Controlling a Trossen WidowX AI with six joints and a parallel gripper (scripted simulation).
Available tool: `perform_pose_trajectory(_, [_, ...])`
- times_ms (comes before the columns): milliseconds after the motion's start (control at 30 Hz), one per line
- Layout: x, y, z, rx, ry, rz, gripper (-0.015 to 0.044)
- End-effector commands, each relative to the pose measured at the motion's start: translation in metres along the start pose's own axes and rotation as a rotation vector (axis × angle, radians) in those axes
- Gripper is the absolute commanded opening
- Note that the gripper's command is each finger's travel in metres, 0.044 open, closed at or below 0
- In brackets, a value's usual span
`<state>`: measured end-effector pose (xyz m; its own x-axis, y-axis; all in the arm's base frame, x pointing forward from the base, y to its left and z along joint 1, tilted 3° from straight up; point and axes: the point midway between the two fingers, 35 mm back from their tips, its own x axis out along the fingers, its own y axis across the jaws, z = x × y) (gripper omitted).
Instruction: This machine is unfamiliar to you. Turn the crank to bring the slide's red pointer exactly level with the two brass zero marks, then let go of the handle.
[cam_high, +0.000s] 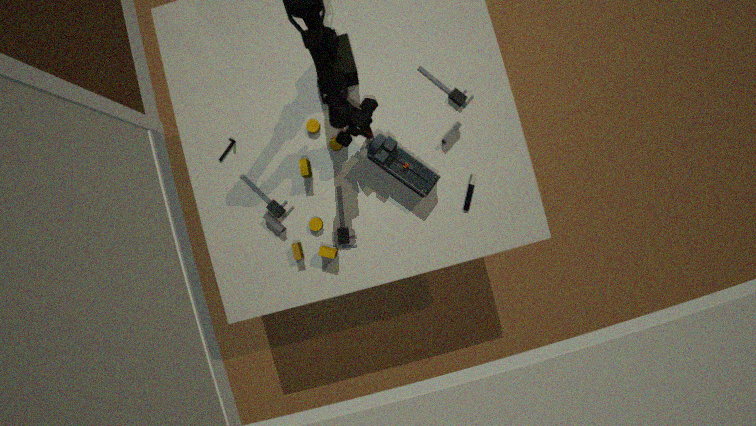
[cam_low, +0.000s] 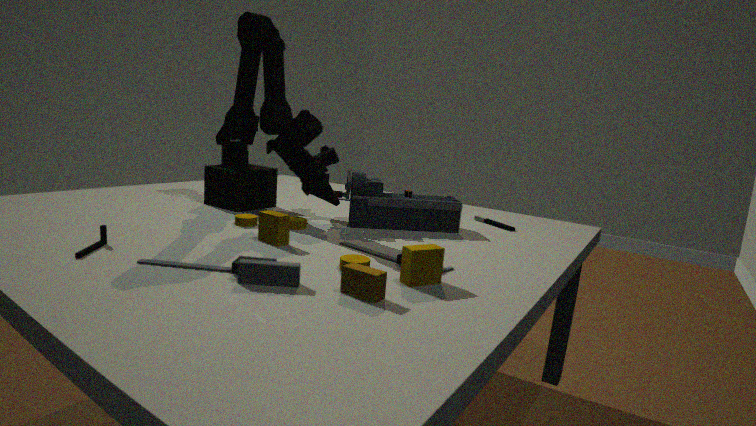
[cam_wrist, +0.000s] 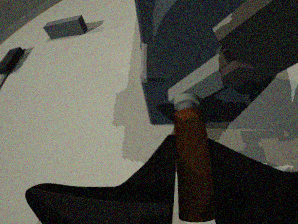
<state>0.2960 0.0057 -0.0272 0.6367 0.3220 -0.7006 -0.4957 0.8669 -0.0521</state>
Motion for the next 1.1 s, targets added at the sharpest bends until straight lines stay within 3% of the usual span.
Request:
perform_pose_trajectory(0, [0.0001,0.0002,0.0000,-0.006,-0.001,0.001,0.0000])
perform_pose_trajectory(1067, [-0.0074,0.0086,0.0069,-0.006,-0.001,0.001,0.0000])
